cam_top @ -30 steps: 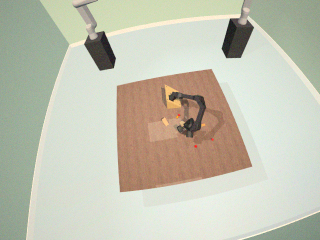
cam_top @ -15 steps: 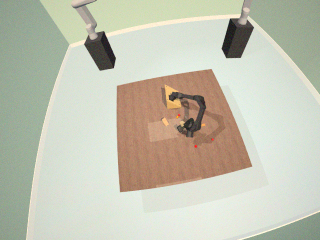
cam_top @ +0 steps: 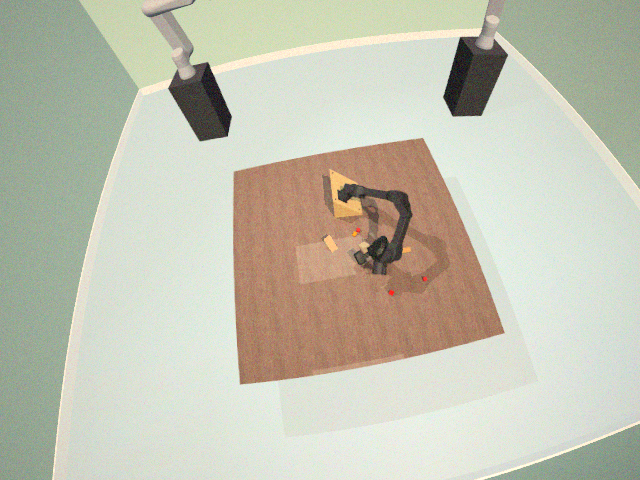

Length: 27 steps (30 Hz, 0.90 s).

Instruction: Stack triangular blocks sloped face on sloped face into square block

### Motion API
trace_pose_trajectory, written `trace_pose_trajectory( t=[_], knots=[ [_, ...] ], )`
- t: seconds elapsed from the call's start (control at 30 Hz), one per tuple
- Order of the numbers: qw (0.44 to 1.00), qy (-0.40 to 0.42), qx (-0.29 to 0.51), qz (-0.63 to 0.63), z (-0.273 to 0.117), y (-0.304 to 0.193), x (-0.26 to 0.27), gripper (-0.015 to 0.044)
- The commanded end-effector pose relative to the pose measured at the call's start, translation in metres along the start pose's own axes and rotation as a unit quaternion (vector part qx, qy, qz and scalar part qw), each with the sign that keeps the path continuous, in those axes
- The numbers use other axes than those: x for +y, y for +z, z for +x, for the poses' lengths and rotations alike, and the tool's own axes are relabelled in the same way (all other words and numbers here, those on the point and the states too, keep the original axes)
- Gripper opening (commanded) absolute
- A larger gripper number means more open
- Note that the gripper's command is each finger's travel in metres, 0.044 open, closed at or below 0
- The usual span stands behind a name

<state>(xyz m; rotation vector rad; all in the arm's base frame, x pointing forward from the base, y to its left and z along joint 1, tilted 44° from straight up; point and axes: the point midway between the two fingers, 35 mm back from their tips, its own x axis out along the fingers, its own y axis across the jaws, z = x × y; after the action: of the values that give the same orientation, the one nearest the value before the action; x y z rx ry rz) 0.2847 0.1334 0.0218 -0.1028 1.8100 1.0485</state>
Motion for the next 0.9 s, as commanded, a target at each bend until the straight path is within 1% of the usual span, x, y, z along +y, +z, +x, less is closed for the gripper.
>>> trace_pose_trajectory(
  t=[0.0,0.57,0.87],
  knots=[
    [1.0,0.003,0.001,0.003,0.002,0.0,-0.0001,0.044],
    [1.0,0.003,0.001,0.003,0.002,0.0,-0.0001,0.044],
    [1.0,0.0,0.0,0.0,0.0,0.0,0.0,0.0204]
  ],
)
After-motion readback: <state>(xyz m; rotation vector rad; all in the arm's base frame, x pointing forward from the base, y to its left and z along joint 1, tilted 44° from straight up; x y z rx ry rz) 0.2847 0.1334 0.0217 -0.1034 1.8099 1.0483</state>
